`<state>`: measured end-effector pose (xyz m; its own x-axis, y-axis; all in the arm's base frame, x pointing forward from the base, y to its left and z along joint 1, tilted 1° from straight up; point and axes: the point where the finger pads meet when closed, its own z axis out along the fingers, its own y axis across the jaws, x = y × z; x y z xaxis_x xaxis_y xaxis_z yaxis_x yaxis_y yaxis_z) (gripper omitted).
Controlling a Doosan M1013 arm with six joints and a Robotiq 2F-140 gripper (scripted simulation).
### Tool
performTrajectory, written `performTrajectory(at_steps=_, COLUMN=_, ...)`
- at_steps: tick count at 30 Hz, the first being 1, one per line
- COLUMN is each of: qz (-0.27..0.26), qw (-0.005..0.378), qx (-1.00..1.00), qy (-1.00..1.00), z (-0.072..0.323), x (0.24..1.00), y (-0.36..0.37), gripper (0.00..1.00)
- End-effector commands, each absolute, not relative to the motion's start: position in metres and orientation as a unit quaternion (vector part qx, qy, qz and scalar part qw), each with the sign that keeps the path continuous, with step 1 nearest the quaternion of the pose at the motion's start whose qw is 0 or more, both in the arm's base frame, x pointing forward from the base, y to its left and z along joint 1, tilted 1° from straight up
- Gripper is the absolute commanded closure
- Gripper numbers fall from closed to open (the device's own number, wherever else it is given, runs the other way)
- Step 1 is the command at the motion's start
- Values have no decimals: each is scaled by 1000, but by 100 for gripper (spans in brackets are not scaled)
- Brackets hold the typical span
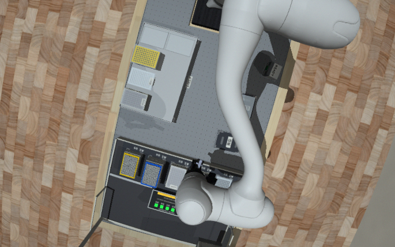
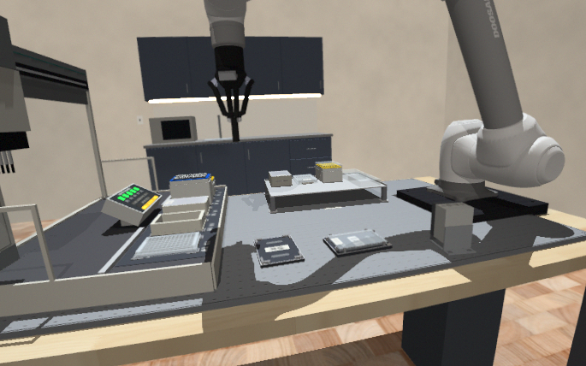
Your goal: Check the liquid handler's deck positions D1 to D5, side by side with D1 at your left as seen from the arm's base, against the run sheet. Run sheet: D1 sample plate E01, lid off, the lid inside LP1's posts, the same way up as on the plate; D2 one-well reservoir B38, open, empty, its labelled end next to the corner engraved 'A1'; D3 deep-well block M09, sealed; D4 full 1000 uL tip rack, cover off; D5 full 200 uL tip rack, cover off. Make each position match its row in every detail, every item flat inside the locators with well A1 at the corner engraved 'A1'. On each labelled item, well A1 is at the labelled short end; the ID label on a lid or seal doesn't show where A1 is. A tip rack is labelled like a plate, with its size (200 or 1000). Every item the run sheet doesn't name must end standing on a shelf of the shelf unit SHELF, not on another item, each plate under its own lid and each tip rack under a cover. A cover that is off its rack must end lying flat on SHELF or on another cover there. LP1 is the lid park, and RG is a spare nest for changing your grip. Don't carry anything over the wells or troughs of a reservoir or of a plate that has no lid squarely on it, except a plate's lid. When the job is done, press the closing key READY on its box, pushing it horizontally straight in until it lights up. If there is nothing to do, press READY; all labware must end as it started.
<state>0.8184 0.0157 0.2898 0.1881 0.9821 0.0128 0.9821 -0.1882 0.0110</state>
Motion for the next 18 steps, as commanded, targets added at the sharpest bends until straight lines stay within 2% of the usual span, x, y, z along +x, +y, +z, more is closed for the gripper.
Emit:
performTrajectory(at_steps=1, qz=7, qw=2, qx=772, qy=636, z=291, x=821, y=36, gripper=90)
performTrajectory(at_steps=18, qz=7, qw=2, qx=772, qy=636, z=292, x=822, y=91, gripper=90)
